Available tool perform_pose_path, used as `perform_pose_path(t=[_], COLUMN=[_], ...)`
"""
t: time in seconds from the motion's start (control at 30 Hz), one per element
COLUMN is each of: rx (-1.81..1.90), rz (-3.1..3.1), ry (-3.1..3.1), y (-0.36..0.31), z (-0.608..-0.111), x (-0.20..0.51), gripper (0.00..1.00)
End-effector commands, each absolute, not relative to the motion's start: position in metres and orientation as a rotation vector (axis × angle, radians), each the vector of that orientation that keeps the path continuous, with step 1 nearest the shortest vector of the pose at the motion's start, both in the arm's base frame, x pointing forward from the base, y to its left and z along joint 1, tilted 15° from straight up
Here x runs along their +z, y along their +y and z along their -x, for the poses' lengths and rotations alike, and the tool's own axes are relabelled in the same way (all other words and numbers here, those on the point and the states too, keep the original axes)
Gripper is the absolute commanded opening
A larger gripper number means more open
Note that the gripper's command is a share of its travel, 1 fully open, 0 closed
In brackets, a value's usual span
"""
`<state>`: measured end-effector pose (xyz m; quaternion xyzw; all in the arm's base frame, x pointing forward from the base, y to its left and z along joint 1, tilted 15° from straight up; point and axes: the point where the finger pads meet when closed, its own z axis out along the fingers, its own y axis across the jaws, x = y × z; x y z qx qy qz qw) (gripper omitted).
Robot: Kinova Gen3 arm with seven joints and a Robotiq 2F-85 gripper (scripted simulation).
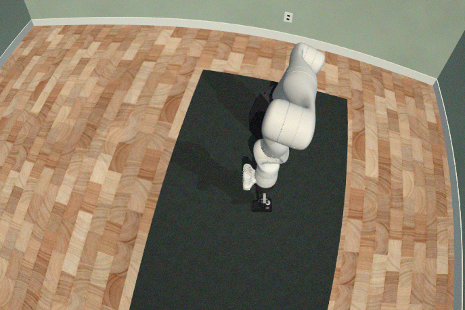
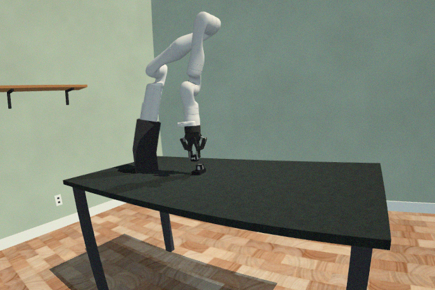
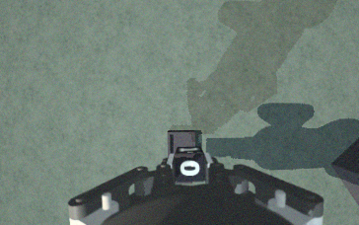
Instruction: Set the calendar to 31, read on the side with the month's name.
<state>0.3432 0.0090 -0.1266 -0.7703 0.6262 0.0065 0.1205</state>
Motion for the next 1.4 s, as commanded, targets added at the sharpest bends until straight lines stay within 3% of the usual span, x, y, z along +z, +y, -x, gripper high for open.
perform_pose_path(t=[0.0, 1.37], rx=[-0.015, -0.062], rz=[2.234, 2.417], ry=[1.829, 1.598], y=[0.001, 0.002], z=[-0.35, -0.347], x=[-0.101, -0.083], gripper=[0.26, 0.26])
